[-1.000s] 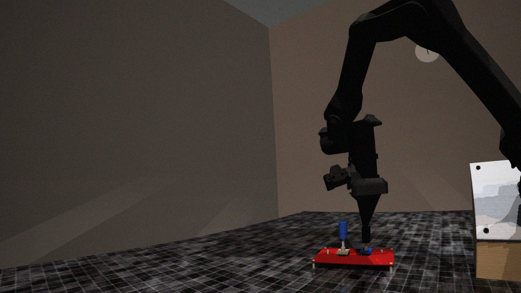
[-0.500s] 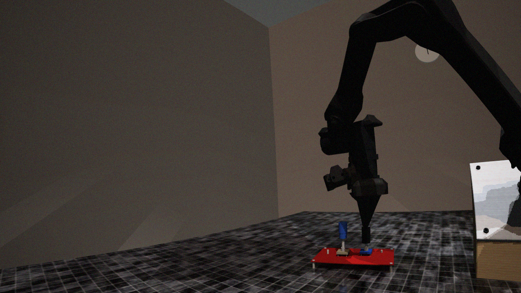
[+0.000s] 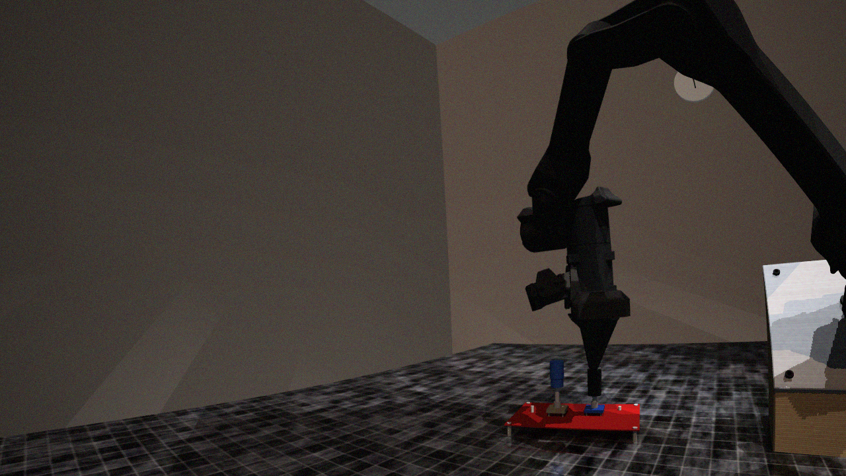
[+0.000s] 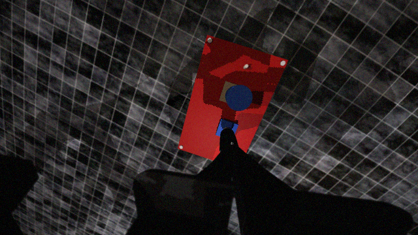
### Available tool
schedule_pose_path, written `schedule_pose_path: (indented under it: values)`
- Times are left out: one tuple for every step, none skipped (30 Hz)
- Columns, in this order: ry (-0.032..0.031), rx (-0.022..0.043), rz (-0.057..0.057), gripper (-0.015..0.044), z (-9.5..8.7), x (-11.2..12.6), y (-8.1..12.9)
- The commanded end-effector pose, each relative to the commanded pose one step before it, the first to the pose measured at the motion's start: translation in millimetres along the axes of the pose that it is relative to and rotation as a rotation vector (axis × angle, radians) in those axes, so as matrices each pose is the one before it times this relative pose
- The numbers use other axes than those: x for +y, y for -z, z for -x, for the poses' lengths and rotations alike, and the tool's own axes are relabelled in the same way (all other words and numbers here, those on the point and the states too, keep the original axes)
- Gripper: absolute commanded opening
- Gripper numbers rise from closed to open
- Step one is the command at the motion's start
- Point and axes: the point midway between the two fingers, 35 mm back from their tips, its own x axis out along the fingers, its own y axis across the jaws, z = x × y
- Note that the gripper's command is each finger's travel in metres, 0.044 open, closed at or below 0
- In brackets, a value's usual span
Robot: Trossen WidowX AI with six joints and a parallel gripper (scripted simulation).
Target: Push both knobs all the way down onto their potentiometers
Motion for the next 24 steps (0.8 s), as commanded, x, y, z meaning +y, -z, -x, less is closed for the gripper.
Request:
schedule_pose_path:
  values:
    - [-0.00756, 0.00599, 0.0037, 0.0, -6.37, 1.71, 0.12]
    - [-0.00002, -0.00001, 0.0, 0.0, -0.57, 0.0, 0.0]
    - [-0.00003, -0.00002, 0.0, 0.0, -0.81, 0.01, 0.0]
    - [-0.00003, -0.00002, 0.0, 0.0, -0.77, 0.01, 0.0]
    - [-0.00001, -0.00001, 0.0, 0.0, -0.27, 0.0, 0.0]
    - [0.0, 0.0, 0.0, 0.0, 0.0, 0.0, 0.0]
    - [0.0, 0.0, 0.0, 0.0, 0.0, 0.0, 0.0]
    - [0.0, 0.0, 0.0, 0.0, 0.0, 0.0, 0.0]
    - [0.0, 0.0, 0.0, 0.0, 0.0, 0.0, 0.0]
    - [0.0, 0.0, 0.0, 0.0, 0.0, 0.0, 0.0]
    - [0.0, 0.0, 0.0, 0.0, 0.0, 0.0, 0.0]
    - [0.0, 0.0, 0.0, 0.0, 0.0, 0.0, 0.0]
    - [0.0, 0.0, 0.0, 0.0, 0.0, 0.0, 0.0]
    - [0.0, 0.0, 0.0, 0.0, 0.0, 0.0, 0.0]
    - [-0.00001, -0.00001, 0.0, 0.0, -0.24, 0.0, 0.0]
    - [-0.00001, -0.00001, 0.0, 0.0, -0.39, 0.0, 0.0]
    - [-0.00002, -0.00001, 0.0, 0.0, -0.57, 0.0, 0.0]
    - [-0.00003, -0.00002, 0.0, 0.0, -0.81, 0.01, 0.0]
    - [-0.00003, -0.00002, 0.0, 0.0, -0.77, 0.01, 0.0]
    - [-0.00001, -0.00001, 0.0, 0.0, -0.27, 0.0, 0.0]
    - [0.0, 0.0, 0.0, 0.0, 0.0, 0.0, 0.0]
    - [0.0, 0.0, 0.0, 0.0, 0.0, 0.0, 0.0]
    - [0.0, 0.0, 0.0, 0.0, 0.0, 0.0, 0.0]
    - [0.0, 0.0, 0.0, 0.0, 0.0, 0.0, 0.0]
